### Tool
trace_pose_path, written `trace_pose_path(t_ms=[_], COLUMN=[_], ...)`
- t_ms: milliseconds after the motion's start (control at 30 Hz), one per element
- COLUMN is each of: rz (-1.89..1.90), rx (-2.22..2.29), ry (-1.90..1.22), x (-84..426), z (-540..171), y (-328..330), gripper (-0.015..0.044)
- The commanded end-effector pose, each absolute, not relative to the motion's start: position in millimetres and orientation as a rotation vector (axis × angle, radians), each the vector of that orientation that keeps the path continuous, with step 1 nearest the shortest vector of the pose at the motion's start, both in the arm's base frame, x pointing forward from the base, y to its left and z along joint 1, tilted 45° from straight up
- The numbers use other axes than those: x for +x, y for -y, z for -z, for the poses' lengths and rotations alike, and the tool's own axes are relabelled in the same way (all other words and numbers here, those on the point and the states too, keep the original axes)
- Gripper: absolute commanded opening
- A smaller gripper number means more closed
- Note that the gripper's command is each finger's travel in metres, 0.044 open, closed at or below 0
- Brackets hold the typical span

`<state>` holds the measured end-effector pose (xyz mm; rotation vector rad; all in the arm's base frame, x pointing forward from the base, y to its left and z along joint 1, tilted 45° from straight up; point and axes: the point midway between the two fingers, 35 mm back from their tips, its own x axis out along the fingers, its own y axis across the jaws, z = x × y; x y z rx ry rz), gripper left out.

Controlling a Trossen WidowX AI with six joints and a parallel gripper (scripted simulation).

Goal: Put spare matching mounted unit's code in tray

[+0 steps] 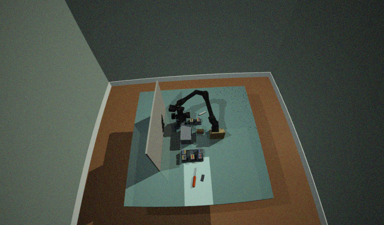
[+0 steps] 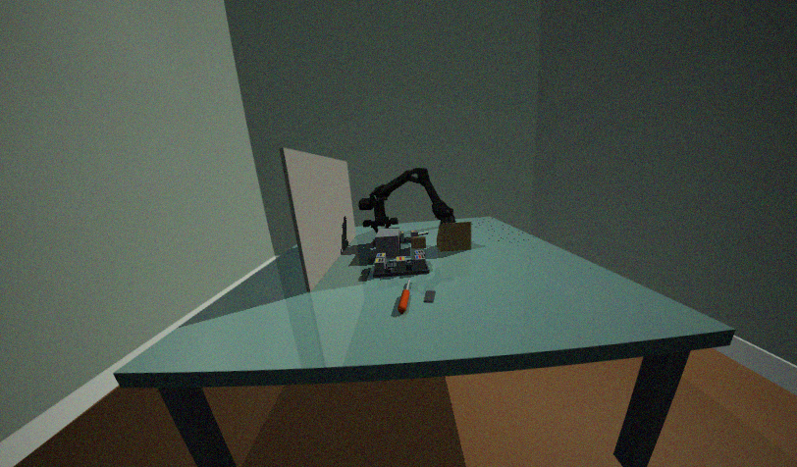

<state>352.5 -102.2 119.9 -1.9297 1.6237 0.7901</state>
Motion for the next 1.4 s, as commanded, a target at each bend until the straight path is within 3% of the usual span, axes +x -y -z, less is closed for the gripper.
trace_pose_path(t_ms=[0, 400, 700, 1367], rz=[-0.790, -0.790, -0.801, -0.811], rx=[-1.931, -1.931, -1.931, -1.936], ry=[-1.622, -1.622, -1.614, -1.608], x=[352.9, 352.9, 338.8, 339.5], z=[-120.3, -120.3, -192.3, -188.9], y=[101.3, 101.3, 27.9, 27.4], gripper=[0.0131, 0.0440, 0.0440, 0.0440])
